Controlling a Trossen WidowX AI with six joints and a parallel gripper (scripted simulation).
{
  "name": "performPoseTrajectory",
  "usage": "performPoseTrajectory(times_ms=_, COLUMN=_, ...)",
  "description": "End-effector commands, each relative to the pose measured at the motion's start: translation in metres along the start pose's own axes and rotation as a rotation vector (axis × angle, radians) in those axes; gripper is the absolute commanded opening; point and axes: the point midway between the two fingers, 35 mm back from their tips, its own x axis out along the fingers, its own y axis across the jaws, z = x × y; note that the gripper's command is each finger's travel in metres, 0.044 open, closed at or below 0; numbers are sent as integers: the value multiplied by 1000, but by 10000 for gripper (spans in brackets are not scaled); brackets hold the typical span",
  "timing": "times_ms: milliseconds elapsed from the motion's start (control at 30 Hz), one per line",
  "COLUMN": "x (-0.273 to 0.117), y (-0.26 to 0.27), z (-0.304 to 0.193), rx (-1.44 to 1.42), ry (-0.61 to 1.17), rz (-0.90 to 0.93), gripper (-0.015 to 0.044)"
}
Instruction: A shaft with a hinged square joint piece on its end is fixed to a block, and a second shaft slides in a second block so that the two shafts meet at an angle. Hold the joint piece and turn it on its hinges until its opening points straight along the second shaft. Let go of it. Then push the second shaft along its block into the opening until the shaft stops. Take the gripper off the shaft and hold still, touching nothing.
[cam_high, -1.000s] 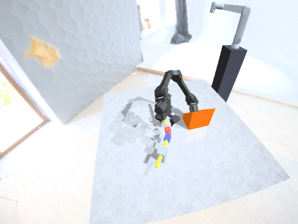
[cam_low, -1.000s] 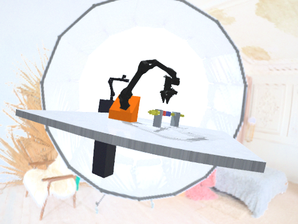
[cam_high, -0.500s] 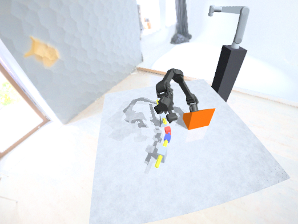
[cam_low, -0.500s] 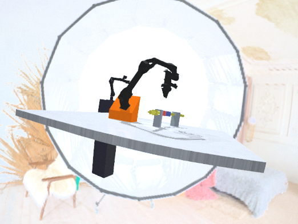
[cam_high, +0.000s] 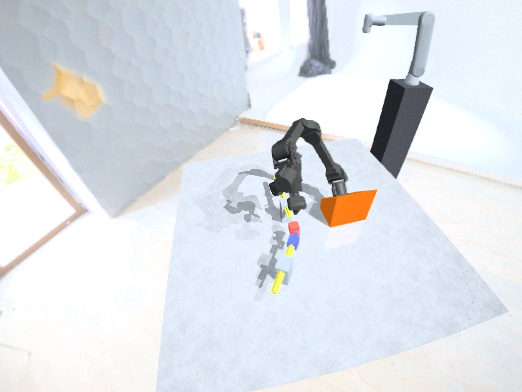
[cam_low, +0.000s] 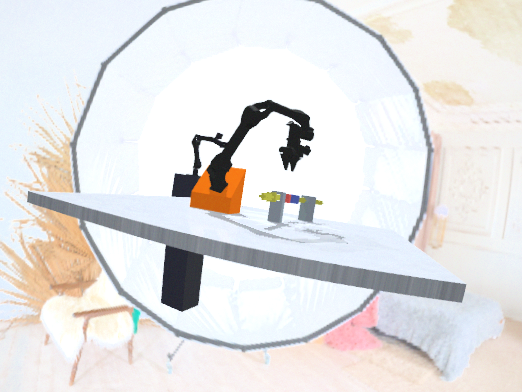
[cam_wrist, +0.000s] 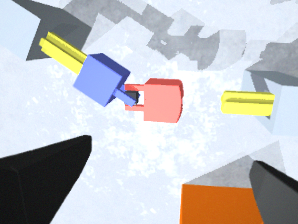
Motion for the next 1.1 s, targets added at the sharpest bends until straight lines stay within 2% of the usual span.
performPoseTrajectory(times_ms=0, x=4, y=-9, z=3, rx=121, ry=25, rz=36, gripper=440)
performPoseTrajectory(times_ms=1067, x=40, y=-74, z=12, rx=1162, ry=278, rz=297, gripper=440)
